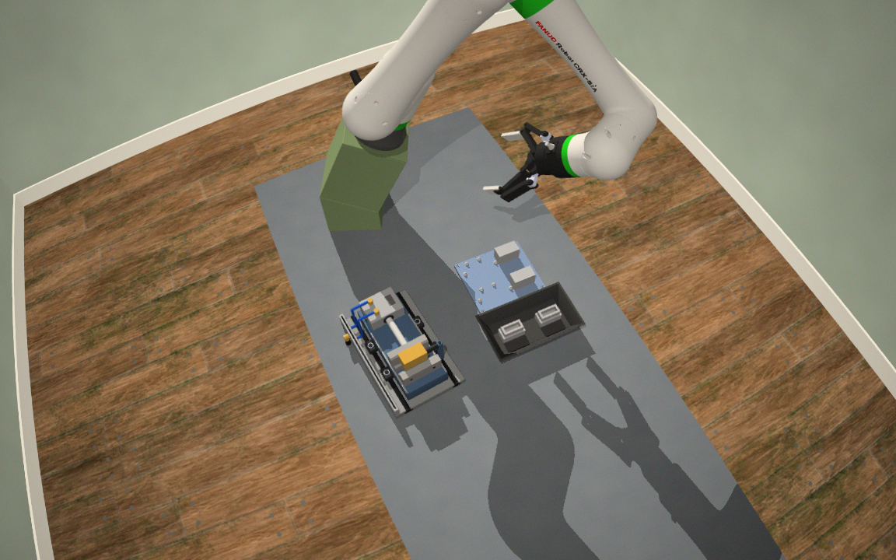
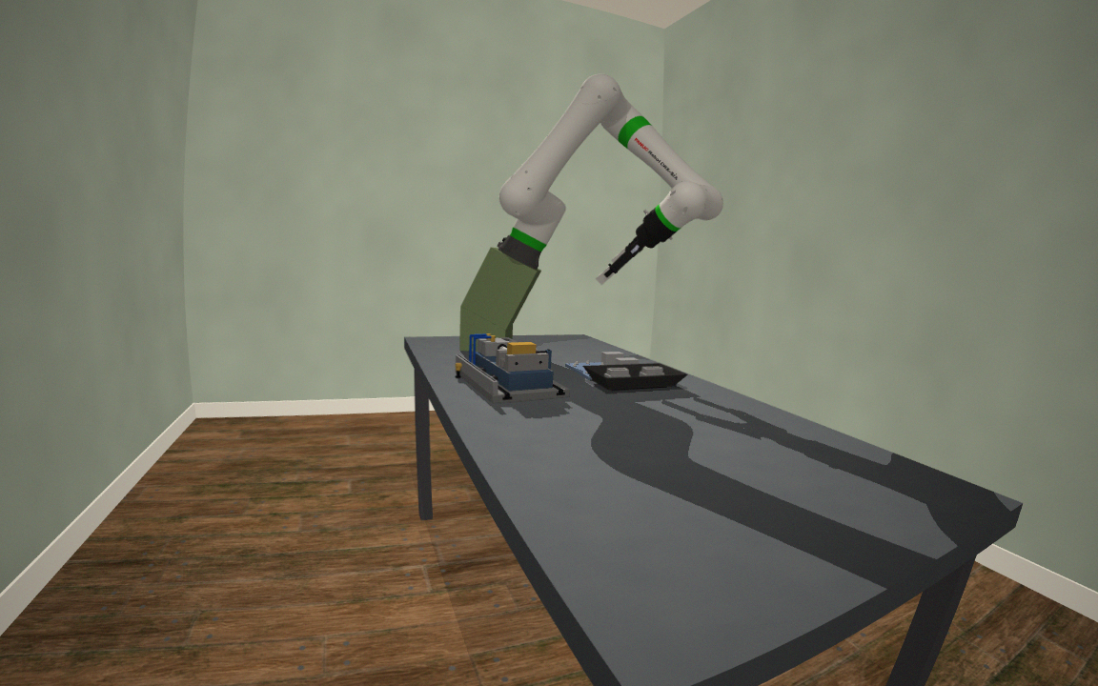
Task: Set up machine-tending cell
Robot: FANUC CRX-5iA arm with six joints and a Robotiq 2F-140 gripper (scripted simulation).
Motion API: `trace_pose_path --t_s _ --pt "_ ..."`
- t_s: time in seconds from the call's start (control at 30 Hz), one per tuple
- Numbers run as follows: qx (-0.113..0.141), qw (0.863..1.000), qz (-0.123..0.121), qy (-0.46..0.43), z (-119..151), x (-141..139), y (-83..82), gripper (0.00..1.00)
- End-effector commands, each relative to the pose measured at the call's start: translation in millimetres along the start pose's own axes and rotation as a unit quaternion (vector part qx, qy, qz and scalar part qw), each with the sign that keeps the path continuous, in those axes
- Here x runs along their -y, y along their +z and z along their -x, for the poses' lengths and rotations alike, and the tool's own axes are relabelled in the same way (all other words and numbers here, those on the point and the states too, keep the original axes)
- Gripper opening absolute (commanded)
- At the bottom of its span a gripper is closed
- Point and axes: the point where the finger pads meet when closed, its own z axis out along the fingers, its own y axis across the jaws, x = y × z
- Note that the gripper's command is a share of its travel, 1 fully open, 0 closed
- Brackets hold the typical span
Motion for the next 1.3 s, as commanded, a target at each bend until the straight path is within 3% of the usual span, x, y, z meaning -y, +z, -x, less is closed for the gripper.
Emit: trace_pose_path --t_s 0.0,0.13,0.27,0.37,0.4,0.53,0.6,0.63,0.73,0.77,0.87,0.9,1.0,1.03,1.1,1.2,1.23,1.27 --pt "0.0 1.0 0.0 0.0 0.0 0.0 -0.1 1.0" --pt "-0.01 1.0 0.001 -0.009 -2.1 -3.6 0.9 1.0" --pt "-0.072 0.995 0.016 -0.065 -14.7 -28.2 5.4 1.0" --pt "-0.086 0.993 0.022 -0.078 -17.4 -34.1 6.0 1.0" --pt "-0.106 0.989 0.031 -0.096 -21.0 -43.0 6.5 1.0" --pt "-0.14 0.981 0.051 -0.128 -26.9 -59.7 6.3 1.0" --pt "-0.14 0.981 0.051 -0.128 -26.9 -59.7 6.3 1.0" --pt "-0.164 0.972 0.069 -0.152 -30.6 -73.0 5.4 1.0" --pt "-0.176 0.968 0.079 -0.164 -32.1 -79.8 4.7 1.0" --pt "-0.191 0.96 0.095 -0.18 -34.0 -89.8 3.4 1.0" --pt "-0.203 0.954 0.109 -0.192 -35.2 -98.0 2.1 1.0" --pt "-0.217 0.945 0.126 -0.208 -36.2 -108.3 0.2 1.0" --pt "-0.227 0.938 0.141 -0.219 -36.7 -116.7 -1.6 1.0" --pt "-0.239 0.929 0.161 -0.234 -36.7 -127.4 -4.0 1.0" --pt "-0.246 0.922 0.176 -0.243 -36.4 -135.1 -5.9 1.0" --pt "-0.246 0.922 0.176 -0.243 -36.4 -135.1 -5.9 1.0" --pt "-0.26 0.905 0.211 -0.264 -34.5 -152.6 -10.7 1.0" --pt "-0.26 0.905 0.211 -0.264 -34.5 -152.6 -10.7 1.0"
